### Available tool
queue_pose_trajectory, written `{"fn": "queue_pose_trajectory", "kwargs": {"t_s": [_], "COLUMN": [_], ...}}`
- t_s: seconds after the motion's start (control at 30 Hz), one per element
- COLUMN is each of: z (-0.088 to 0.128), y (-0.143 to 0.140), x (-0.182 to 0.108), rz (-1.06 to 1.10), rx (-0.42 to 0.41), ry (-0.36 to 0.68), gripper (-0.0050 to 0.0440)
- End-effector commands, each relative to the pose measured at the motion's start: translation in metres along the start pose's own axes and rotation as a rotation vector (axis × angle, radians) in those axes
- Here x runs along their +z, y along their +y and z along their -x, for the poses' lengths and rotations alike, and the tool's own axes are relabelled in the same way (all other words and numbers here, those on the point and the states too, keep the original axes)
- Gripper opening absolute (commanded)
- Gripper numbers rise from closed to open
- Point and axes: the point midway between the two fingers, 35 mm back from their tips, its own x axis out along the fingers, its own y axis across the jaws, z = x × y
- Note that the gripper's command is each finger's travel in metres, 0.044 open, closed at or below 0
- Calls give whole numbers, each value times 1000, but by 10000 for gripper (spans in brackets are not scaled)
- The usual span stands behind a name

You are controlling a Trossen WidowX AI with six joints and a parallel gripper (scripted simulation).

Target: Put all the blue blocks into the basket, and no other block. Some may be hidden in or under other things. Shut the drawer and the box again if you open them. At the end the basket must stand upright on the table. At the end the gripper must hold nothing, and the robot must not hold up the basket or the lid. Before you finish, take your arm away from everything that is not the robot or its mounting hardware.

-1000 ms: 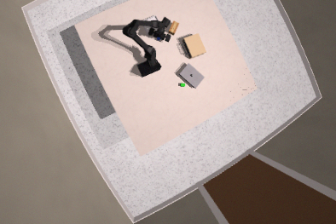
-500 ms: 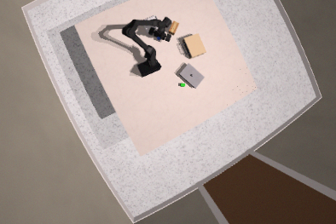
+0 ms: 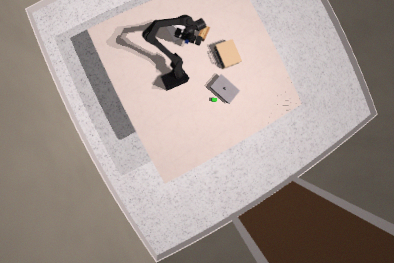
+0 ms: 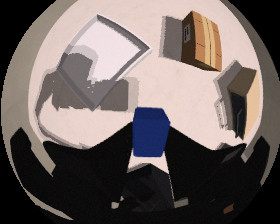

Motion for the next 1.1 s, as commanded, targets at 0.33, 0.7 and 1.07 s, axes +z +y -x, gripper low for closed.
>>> {"fn": "queue_pose_trajectory", "kwargs": {"t_s": [0.33, 0.7, 1.07], "z": [49, 49, 50], "y": [6, 47, 88], "x": [10, 77, 123], "rz": [68, 735, 1335], "rx": [-1, -4, -6], "ry": [-8, -7, -6], "gripper": [0, 0, 0]}}
